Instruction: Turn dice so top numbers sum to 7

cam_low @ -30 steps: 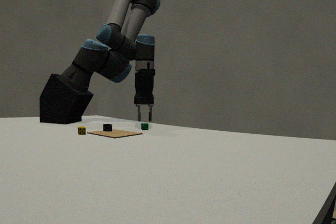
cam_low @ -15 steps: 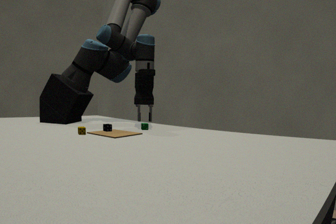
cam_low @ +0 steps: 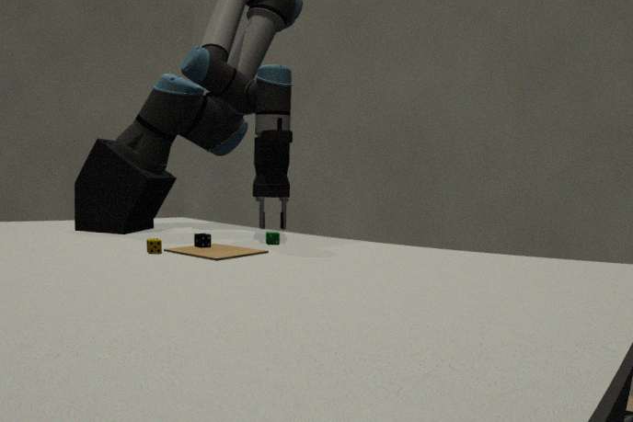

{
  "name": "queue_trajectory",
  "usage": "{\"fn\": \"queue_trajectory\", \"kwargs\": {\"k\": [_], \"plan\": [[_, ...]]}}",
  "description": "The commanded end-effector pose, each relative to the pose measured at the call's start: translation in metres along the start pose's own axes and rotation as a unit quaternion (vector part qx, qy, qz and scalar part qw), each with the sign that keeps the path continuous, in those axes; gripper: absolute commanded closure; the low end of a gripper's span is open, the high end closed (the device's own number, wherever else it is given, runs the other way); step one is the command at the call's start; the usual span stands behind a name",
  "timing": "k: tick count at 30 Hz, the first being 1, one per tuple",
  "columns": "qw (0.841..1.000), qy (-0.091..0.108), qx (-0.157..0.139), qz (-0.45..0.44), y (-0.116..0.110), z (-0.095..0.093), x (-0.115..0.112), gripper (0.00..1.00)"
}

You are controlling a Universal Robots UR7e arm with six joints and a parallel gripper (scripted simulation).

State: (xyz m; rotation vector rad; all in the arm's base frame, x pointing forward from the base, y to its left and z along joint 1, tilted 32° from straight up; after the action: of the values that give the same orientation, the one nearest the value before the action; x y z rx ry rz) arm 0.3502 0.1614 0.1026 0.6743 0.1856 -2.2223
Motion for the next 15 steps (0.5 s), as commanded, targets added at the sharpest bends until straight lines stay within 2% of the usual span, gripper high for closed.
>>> {"fn": "queue_trajectory", "kwargs": {"k": [1,15], "plan": [[1.000,0.000,0.000,0.000,0.0002,0.0002,-0.0002,0.21],[1.000,0.000,0.000,0.000,0.0002,-0.0016,-0.0003,0.21]]}}
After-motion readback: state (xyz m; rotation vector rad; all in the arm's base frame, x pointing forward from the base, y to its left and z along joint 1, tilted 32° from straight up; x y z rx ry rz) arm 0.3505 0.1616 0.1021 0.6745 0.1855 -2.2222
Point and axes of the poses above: the point where the finger pads meet when closed, its own z axis back along the fingers, its own x axis across the jaws, y = z × x, the point moved 2 cm from there along z, back along the fingers, and after that the axes turned 12 degrees about -z, right-handed, at the moved point
